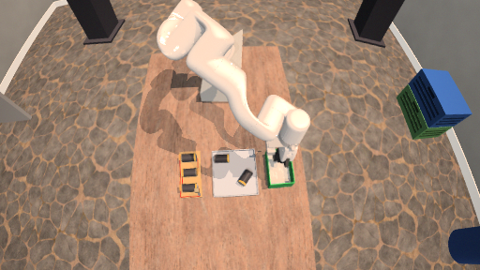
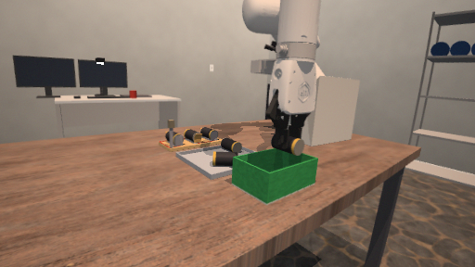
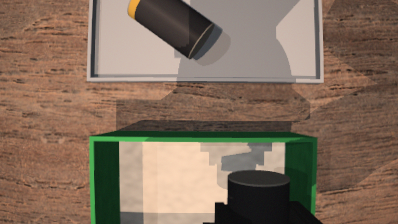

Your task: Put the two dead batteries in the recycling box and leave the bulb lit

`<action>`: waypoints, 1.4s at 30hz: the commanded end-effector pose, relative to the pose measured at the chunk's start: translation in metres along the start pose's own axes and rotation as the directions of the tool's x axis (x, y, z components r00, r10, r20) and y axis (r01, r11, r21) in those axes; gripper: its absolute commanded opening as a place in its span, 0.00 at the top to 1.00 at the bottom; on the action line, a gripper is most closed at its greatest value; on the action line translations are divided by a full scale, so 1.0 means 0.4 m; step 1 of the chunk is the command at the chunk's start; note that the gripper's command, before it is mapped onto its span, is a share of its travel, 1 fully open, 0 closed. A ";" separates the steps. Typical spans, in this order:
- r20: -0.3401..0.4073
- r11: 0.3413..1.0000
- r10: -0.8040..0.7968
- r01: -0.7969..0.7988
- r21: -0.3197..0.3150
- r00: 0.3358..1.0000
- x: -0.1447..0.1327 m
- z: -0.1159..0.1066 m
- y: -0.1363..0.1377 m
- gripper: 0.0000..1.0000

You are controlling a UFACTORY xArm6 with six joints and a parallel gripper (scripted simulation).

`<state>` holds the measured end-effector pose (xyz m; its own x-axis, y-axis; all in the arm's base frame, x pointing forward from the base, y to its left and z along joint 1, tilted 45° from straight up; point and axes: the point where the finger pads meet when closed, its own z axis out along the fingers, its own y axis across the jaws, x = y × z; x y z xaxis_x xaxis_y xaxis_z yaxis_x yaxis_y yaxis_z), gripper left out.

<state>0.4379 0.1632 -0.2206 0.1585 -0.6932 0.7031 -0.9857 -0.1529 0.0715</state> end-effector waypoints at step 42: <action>0.002 1.000 0.001 -0.001 0.004 1.000 -0.001 0.157 -0.005 0.49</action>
<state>0.4419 0.1179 -0.2665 0.1584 -0.6936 0.7027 -0.9857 -0.1531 0.0711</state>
